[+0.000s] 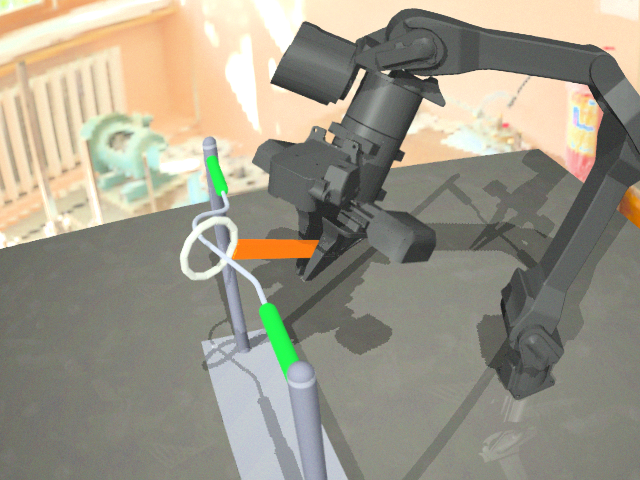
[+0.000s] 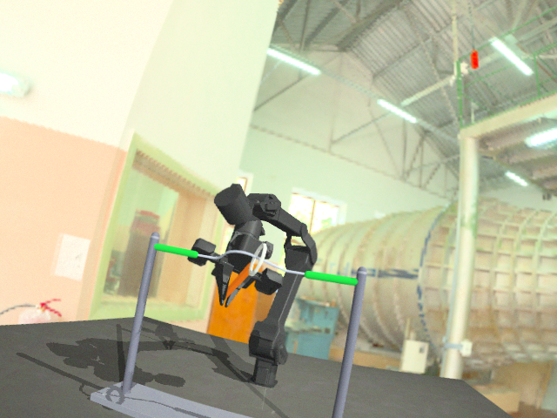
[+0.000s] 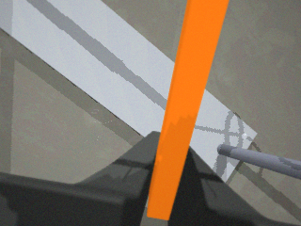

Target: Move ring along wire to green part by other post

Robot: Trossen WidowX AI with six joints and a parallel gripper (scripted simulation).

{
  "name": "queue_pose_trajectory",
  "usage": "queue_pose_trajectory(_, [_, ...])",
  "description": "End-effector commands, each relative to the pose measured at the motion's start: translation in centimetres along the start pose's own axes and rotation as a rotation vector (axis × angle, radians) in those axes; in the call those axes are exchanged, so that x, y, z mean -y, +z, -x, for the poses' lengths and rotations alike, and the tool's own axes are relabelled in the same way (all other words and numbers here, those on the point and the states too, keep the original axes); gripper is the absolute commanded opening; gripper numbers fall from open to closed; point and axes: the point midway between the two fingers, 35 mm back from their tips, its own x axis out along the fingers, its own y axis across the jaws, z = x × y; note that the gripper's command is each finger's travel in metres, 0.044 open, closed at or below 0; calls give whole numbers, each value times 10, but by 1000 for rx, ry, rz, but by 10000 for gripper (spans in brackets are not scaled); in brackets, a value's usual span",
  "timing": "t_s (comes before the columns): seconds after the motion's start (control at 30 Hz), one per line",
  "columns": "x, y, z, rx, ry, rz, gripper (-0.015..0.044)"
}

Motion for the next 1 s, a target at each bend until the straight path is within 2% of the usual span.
queue_pose_trajectory(0.0, [1, 0, 1, 7, 4, 33, -150])
queue_pose_trajectory(0.97, [-29, -2, 0, 32, 4, 24, -150])
